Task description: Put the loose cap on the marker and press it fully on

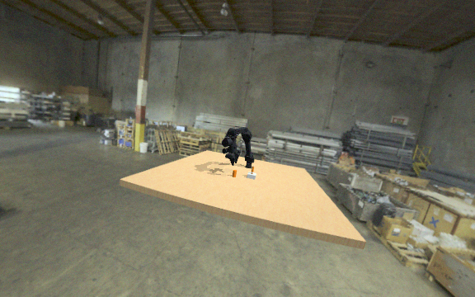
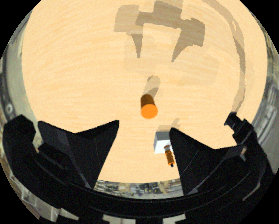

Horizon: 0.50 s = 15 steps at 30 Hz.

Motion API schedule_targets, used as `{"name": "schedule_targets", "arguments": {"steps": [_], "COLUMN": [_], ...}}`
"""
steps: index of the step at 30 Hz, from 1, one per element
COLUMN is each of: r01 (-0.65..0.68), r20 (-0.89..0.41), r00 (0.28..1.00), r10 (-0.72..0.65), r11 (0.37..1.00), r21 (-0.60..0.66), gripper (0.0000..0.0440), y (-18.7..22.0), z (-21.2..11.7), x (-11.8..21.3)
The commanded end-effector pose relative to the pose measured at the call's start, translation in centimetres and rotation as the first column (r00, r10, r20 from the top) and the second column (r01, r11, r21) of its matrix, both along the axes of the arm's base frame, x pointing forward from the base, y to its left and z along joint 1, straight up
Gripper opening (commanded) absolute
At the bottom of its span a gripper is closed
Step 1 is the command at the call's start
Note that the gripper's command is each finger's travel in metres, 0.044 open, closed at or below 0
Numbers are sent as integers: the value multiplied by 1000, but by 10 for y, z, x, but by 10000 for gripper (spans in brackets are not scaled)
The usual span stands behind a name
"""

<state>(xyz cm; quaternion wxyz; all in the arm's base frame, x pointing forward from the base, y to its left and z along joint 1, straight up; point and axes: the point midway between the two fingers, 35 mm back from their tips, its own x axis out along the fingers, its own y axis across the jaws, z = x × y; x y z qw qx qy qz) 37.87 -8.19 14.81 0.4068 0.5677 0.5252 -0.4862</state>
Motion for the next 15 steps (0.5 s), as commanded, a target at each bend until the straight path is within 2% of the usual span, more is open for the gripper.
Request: {"name": "schedule_targets", "arguments": {"steps": [1,15], "r01": [-22,-122], "r20": [-23,-94], "r00": [1000,989], "r10": [21,115], "r11": [1000,990], "r21": [-16,-73], "gripper": [310,292], "y": [1,7], "z": [-9,-48], "x": [-1,-4]}}
